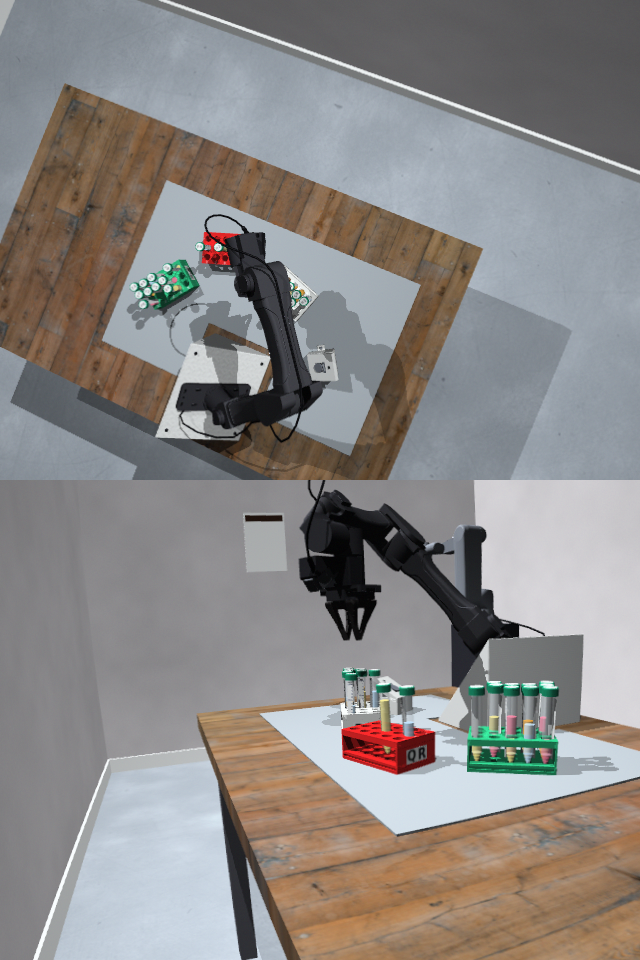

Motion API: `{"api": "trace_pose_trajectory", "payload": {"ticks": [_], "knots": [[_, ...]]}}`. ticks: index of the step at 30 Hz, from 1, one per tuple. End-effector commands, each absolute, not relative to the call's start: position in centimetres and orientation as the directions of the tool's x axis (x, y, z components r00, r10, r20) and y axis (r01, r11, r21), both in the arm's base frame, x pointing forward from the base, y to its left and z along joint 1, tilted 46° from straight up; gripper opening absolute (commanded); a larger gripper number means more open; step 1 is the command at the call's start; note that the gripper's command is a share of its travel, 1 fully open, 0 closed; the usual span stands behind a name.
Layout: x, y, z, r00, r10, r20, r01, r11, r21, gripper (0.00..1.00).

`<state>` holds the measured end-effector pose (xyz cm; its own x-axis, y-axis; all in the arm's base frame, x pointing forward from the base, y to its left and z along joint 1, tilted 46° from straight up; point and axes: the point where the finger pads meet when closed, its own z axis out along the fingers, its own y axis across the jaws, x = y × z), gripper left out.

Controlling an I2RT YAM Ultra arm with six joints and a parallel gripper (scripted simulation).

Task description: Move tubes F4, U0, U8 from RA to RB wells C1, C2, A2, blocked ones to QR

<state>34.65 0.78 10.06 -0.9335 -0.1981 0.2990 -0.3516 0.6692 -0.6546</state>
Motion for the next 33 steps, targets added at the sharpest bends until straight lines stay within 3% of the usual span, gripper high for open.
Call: {"api": "trace_pose_trajectory", "payload": {"ticks": [1, 31, 33], "knots": [[35.2, 1.7, 10.8, -0.931, -0.221, 0.291, -0.362, 0.661, -0.657, 0.3], [35.2, 1.4, 11.9, -0.94, -0.221, 0.261, -0.341, 0.667, -0.663, 0.3], [33.7, 2.2, 9.0, -0.886, -0.26, 0.384, -0.456, 0.64, -0.619, 0.3]]}}
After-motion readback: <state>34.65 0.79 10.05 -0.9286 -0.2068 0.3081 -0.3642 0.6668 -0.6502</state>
